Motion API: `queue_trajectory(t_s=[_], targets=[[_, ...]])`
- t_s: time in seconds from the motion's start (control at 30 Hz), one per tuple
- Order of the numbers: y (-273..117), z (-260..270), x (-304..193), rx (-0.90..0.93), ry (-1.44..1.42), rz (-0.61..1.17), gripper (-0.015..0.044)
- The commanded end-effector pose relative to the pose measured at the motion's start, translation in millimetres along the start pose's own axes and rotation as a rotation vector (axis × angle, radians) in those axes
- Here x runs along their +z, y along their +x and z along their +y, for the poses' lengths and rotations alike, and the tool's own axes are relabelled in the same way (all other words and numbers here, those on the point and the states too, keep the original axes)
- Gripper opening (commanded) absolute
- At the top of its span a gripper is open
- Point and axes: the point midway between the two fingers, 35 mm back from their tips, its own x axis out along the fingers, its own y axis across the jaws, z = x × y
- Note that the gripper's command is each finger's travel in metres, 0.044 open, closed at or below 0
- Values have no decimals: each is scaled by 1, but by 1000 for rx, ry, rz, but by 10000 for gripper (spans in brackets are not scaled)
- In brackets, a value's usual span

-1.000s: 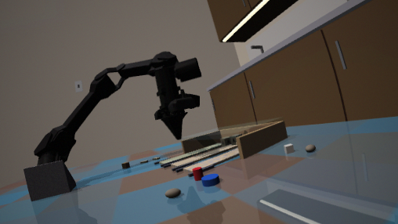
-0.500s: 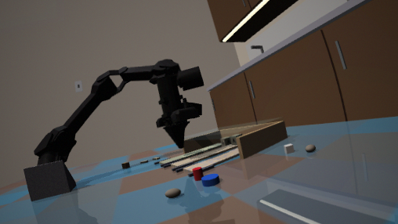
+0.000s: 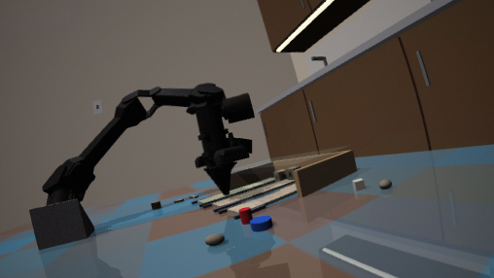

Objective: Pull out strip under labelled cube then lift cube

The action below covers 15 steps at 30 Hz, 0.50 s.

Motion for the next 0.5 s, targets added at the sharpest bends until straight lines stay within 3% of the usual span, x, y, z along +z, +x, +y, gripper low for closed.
queue_trajectory(t_s=[0.0,0.47], targets=[[6,1,-2,4,7,-1,0],[15,1,-3,5,7,-1,0]])
